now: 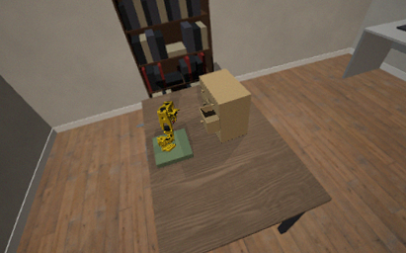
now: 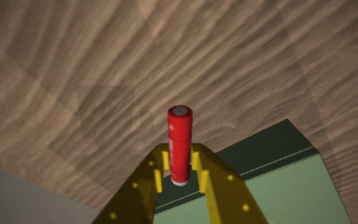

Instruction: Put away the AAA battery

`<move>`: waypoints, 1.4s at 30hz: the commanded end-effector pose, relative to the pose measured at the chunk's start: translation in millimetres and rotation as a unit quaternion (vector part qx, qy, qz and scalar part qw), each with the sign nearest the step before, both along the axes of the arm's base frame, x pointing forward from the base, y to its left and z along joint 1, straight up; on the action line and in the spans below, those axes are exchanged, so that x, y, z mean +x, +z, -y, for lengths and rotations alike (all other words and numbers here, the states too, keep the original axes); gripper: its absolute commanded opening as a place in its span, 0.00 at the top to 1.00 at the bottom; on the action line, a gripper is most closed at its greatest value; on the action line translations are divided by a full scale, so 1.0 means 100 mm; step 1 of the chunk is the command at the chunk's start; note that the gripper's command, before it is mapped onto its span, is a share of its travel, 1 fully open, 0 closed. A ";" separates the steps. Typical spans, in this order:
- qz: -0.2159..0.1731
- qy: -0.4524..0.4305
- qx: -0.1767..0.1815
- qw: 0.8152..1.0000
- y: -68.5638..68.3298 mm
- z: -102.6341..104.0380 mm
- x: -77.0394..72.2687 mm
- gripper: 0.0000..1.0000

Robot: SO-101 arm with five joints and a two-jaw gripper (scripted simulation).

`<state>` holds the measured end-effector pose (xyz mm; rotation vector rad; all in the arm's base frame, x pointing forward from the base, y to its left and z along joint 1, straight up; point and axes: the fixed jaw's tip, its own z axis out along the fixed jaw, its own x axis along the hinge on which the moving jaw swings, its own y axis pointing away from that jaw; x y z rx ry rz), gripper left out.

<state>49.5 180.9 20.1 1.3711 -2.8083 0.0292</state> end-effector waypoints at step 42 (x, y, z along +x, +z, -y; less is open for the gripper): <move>0.004 -0.012 0.012 1.000 0.01 0.72 0.33 1.00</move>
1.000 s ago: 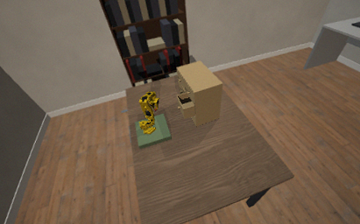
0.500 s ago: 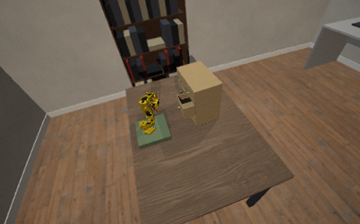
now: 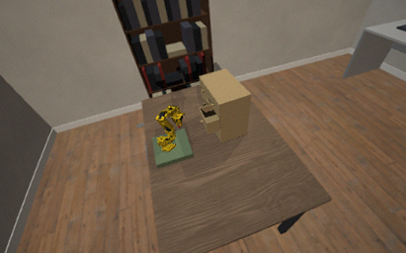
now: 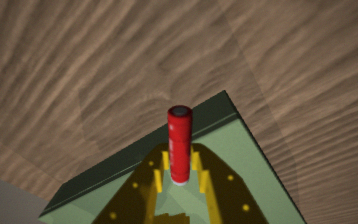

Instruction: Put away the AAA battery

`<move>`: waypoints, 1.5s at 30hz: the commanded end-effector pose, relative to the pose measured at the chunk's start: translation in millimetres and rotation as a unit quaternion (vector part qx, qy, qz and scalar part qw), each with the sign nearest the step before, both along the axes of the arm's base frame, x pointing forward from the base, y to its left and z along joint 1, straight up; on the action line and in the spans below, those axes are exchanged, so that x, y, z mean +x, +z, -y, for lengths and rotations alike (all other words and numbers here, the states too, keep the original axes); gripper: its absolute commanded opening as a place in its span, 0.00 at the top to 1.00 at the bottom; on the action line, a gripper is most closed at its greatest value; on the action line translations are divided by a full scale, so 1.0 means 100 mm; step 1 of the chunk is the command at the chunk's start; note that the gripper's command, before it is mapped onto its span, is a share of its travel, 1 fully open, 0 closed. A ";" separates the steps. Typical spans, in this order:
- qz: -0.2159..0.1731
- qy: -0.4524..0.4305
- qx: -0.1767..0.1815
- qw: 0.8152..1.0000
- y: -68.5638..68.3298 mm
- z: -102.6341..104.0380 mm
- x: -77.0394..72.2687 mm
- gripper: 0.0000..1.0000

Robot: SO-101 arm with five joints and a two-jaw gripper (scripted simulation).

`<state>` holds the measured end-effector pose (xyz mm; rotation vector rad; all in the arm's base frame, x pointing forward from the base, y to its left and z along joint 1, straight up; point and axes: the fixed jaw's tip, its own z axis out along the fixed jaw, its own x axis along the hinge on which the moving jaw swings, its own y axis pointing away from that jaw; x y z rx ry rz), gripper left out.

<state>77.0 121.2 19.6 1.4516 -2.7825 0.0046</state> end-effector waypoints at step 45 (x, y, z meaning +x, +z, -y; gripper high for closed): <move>0.002 -0.367 0.002 0.930 0.00 0.91 0.42 1.00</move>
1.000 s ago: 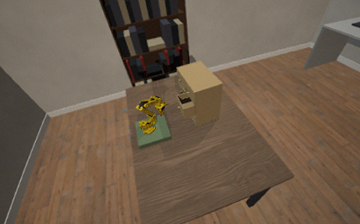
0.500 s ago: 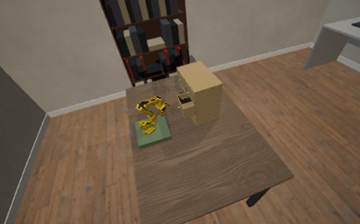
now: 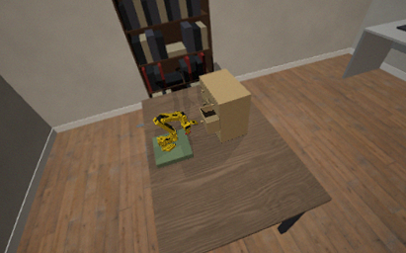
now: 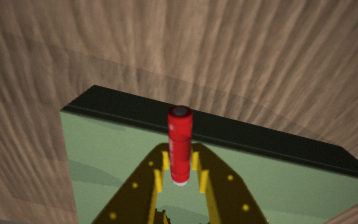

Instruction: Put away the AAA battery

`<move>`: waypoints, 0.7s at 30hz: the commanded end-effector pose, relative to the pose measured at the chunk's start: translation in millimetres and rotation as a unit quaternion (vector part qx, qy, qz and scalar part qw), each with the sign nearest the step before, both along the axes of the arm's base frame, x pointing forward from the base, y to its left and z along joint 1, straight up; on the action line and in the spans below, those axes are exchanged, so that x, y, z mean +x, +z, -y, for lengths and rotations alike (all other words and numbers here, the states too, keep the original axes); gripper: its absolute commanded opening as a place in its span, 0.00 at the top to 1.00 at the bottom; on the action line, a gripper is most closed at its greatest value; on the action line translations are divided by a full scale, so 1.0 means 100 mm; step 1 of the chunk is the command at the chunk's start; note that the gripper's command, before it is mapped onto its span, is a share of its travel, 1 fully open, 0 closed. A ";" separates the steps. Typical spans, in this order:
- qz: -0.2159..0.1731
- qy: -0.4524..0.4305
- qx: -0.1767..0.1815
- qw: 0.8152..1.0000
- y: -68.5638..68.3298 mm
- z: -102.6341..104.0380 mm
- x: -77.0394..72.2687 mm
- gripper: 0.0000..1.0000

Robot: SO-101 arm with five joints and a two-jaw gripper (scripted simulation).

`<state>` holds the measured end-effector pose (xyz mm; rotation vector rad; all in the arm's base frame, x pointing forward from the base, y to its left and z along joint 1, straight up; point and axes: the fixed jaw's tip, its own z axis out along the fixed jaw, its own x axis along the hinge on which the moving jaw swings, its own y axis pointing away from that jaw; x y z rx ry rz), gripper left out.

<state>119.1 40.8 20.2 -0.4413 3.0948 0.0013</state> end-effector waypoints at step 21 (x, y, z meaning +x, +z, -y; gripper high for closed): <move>0.071 -0.076 0.014 0.994 0.26 0.19 0.05 1.00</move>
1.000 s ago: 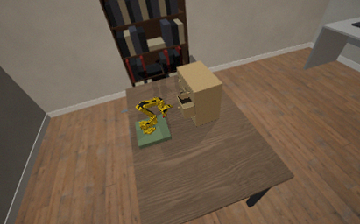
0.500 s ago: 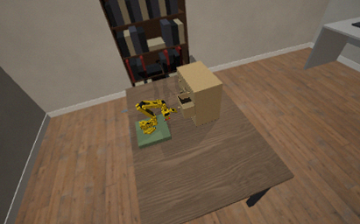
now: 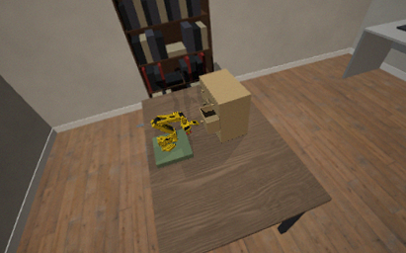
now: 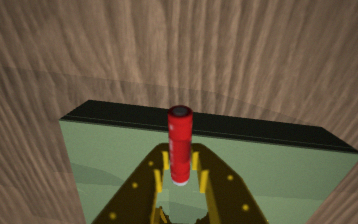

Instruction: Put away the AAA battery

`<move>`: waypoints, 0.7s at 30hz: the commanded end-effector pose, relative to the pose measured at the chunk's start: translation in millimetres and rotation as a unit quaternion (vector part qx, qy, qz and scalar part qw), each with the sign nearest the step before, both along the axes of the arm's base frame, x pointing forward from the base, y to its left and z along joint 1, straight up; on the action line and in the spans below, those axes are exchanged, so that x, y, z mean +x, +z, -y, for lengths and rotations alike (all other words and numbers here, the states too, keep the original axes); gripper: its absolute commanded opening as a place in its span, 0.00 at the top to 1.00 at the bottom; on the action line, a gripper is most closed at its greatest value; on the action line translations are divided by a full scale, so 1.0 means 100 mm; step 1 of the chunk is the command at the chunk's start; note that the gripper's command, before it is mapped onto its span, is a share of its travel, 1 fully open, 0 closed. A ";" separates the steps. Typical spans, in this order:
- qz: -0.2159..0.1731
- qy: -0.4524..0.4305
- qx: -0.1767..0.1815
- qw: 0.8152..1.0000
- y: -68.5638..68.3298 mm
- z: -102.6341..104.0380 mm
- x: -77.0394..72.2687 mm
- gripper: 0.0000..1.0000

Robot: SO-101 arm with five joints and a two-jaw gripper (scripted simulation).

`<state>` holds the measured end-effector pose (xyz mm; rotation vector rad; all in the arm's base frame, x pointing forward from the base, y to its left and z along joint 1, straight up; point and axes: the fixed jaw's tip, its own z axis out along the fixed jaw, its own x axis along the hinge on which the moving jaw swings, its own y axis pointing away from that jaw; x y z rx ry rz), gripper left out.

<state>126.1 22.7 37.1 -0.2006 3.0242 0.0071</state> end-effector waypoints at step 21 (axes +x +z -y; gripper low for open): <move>0.098 -0.001 0.011 0.995 0.31 0.02 -0.06 1.00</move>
